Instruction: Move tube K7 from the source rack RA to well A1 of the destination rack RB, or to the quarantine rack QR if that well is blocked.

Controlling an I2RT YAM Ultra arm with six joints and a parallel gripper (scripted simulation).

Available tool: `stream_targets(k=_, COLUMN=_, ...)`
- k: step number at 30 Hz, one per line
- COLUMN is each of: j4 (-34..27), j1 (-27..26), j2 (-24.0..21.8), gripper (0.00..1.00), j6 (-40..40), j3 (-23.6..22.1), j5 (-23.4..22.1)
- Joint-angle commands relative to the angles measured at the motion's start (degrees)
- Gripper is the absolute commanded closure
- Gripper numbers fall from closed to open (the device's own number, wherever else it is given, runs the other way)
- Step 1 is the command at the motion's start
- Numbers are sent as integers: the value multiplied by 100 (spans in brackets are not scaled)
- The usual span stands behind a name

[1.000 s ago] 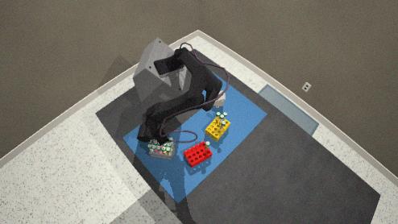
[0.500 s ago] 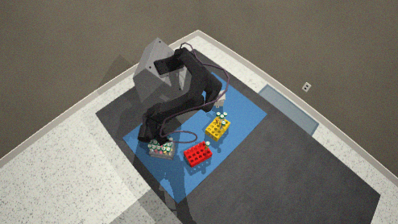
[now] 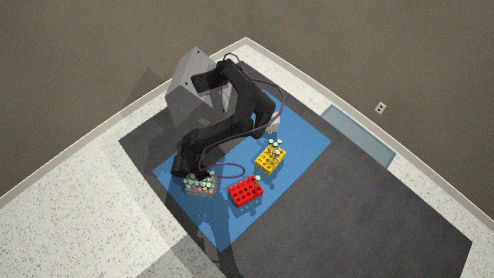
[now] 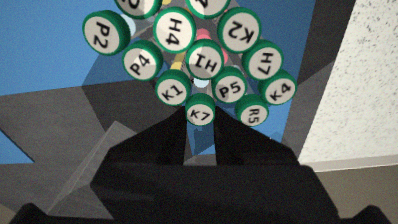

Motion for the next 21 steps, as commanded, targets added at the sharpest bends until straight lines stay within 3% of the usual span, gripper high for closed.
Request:
stream_targets(k=1, j4=-41, j1=-106, j2=-156, gripper=100, j6=62, j3=147, j5=-68)
stream_targets(k=21, j4=-123, j1=-133, j2=-183, gripper=100, j6=-54, j3=143, j5=-66)
